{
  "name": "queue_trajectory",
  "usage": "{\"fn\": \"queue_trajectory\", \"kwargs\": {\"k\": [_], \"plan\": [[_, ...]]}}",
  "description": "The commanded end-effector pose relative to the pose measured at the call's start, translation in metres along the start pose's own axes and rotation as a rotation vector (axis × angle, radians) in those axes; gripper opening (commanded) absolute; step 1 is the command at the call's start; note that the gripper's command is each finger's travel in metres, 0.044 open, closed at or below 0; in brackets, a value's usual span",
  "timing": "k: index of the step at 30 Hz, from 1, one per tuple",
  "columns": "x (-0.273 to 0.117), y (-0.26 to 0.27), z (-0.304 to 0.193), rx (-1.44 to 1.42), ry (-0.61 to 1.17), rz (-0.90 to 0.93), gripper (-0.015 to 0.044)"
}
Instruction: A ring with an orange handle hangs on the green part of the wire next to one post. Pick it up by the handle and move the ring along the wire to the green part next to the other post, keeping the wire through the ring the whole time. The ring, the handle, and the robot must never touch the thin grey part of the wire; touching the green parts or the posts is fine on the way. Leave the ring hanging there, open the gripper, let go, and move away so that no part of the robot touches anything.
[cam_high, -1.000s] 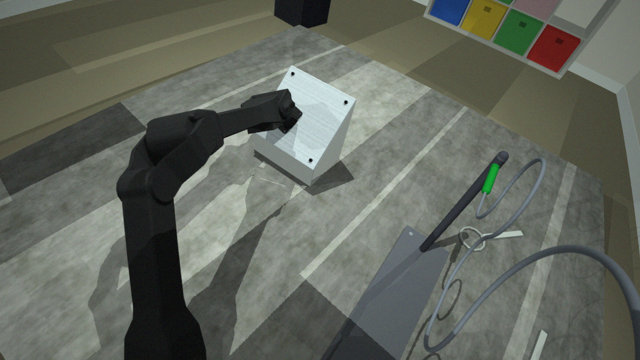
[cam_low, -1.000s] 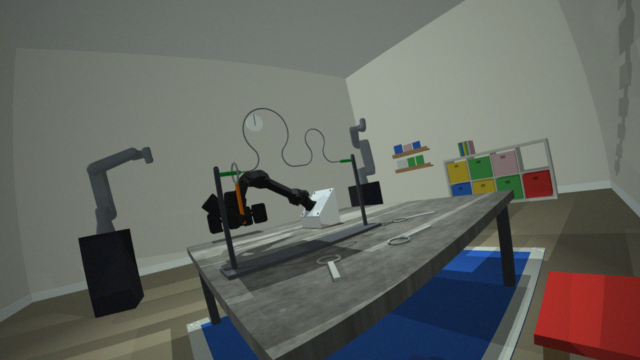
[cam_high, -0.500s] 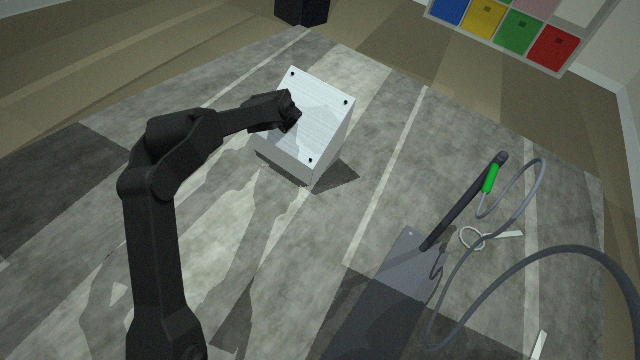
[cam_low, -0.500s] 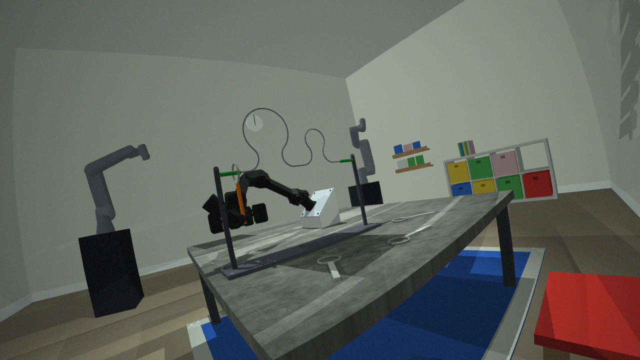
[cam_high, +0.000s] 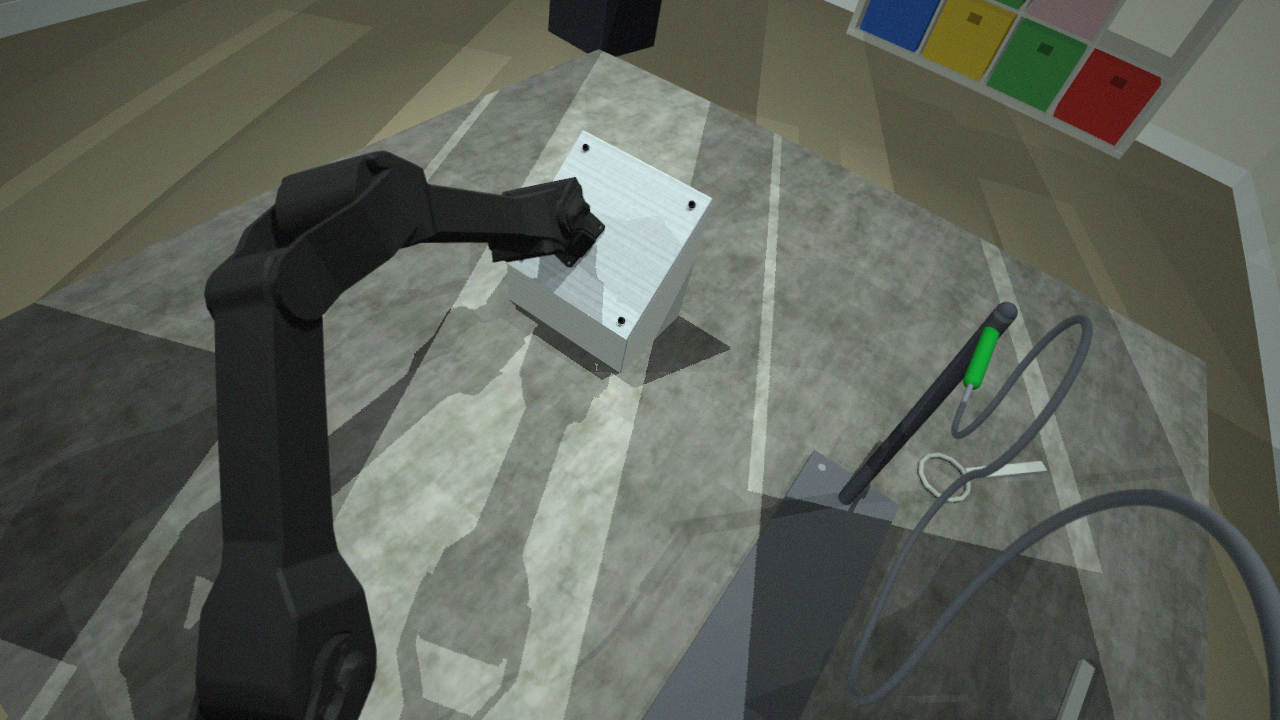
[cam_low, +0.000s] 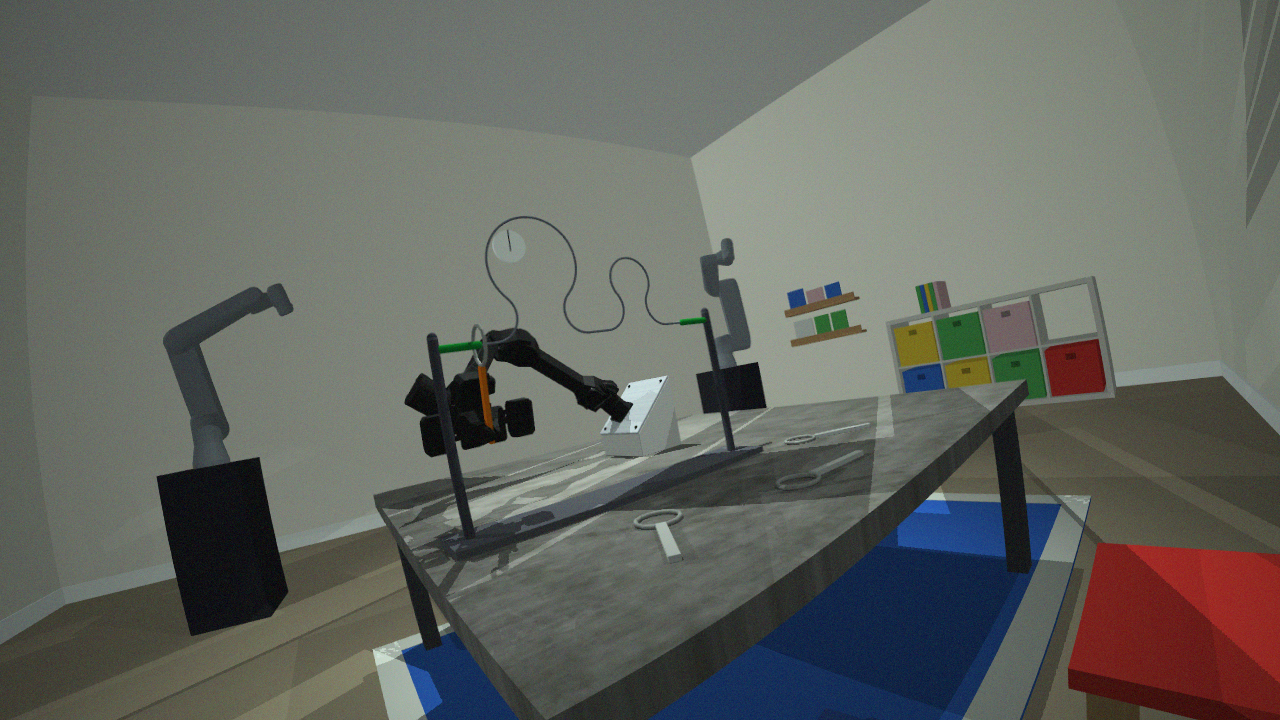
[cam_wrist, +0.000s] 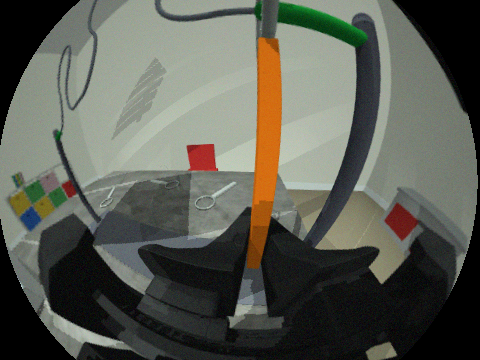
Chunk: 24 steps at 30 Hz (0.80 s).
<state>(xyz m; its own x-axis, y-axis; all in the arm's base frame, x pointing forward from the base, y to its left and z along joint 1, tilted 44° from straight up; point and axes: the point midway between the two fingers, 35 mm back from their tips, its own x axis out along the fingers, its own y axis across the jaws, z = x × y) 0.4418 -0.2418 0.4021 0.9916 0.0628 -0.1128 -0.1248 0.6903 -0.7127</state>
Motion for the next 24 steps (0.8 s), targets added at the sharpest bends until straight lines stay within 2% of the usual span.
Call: {"fn": "queue_trajectory", "kwargs": {"k": [1, 15, 24], "plan": [[-0.008, 0.005, 0.001, -0.003, 0.059, 0.002, -0.015], [-0.04, 0.025, 0.006, 0.042, 0.308, 0.022, -0.015], [-0.042, 0.045, 0.007, 0.129, 0.318, 0.058, -0.015]]}}
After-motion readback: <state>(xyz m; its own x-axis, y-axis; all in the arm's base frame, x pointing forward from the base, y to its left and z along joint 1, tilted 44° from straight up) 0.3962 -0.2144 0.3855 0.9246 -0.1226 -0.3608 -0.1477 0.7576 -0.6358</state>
